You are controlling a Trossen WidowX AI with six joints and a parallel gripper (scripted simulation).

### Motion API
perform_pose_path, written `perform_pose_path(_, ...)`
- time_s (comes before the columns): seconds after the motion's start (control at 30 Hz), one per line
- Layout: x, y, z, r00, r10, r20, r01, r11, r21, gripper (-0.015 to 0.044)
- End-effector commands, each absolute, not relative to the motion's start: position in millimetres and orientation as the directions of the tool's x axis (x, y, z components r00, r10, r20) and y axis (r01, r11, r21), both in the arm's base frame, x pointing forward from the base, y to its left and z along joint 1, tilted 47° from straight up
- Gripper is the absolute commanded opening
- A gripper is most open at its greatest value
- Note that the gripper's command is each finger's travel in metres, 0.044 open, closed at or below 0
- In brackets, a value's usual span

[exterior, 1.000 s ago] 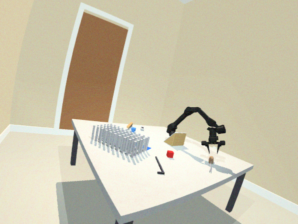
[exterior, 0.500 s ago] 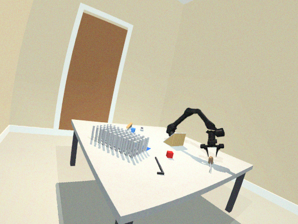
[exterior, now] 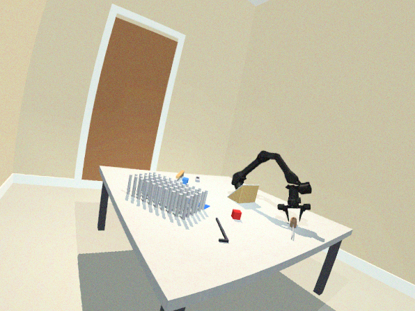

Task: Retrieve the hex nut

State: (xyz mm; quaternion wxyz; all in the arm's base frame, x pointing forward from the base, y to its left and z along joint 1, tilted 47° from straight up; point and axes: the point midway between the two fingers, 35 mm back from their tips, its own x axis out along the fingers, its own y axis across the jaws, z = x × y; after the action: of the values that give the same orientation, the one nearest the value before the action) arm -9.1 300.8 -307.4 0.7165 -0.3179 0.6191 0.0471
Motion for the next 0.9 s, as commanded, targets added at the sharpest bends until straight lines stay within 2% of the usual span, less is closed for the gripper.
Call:
perform_pose_path(0.0,-9,296,-310,0.227,-0.332,-0.915,-0.458,0.793,-0.402,0.0254)
perform_pose_path(0.03,-9,296,-310,0.227,-0.332,-0.915,-0.458,0.793,-0.402,0.0228)
perform_pose_path(0.37,-9,296,-310,0.227,-0.332,-0.915,-0.458,0.793,-0.402,0.0161)
perform_pose_path(0.57,-10,316,-299,0.228,-0.332,-0.915,-0.458,0.793,-0.401,0.0003)
perform_pose_path(0.87,-10,354,-270,0.227,-0.331,-0.916,-0.462,0.791,-0.401,0.0)
